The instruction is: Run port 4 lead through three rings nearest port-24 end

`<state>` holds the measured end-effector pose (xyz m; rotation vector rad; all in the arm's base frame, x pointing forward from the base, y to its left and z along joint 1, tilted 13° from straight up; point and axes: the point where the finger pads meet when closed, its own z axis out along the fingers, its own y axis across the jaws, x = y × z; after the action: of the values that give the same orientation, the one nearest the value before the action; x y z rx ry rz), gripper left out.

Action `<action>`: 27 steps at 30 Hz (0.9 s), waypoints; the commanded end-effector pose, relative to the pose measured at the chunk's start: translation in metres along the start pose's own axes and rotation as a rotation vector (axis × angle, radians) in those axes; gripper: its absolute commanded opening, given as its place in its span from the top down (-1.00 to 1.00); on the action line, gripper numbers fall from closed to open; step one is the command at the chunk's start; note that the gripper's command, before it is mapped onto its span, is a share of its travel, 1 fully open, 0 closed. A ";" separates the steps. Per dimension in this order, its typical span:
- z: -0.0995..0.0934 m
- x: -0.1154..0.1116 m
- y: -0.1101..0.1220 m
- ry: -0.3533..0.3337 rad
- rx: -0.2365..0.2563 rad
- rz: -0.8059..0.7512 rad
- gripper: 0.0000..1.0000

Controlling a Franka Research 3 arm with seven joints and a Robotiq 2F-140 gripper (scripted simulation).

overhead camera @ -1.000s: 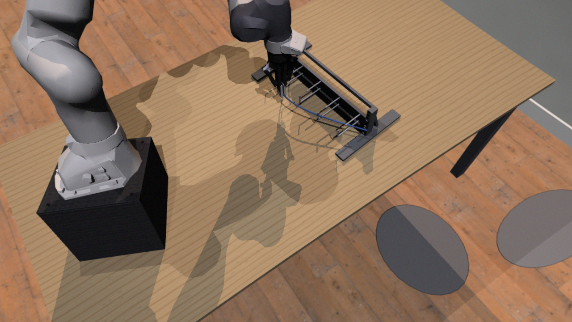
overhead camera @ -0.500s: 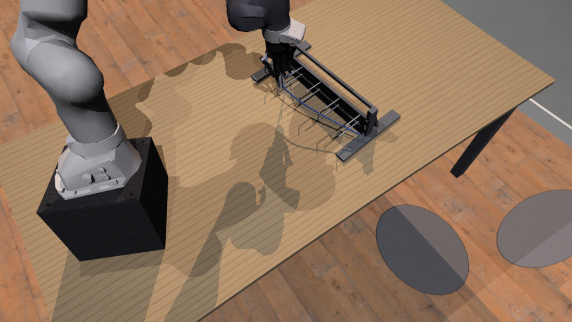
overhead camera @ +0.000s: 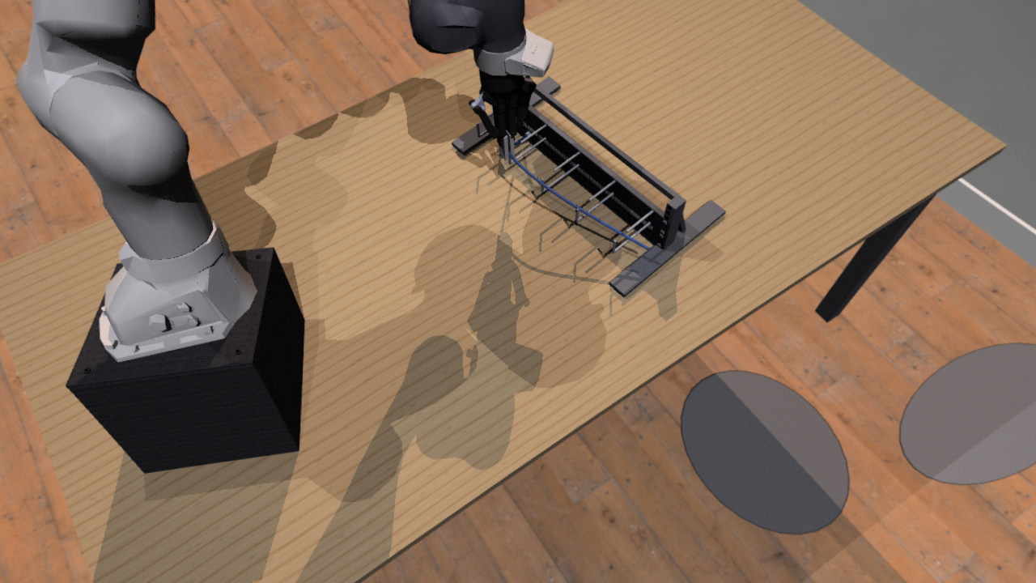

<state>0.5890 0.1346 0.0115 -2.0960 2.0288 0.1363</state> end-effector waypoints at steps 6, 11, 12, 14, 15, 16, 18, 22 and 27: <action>-0.003 0.011 -0.020 0.005 -0.009 -0.069 1.00; -0.003 0.012 -0.053 0.005 -0.010 -0.198 1.00; -0.003 0.012 -0.054 0.005 -0.010 -0.200 1.00; -0.003 0.012 -0.054 0.005 -0.010 -0.200 1.00; -0.003 0.012 -0.054 0.005 -0.010 -0.200 1.00; -0.003 0.012 -0.054 0.005 -0.010 -0.200 1.00; -0.003 0.012 -0.054 0.005 -0.010 -0.200 1.00; -0.003 0.012 -0.054 0.005 -0.010 -0.200 1.00; -0.003 0.012 -0.054 0.005 -0.010 -0.200 1.00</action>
<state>0.6423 0.1243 0.0160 -2.2706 1.8346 0.1099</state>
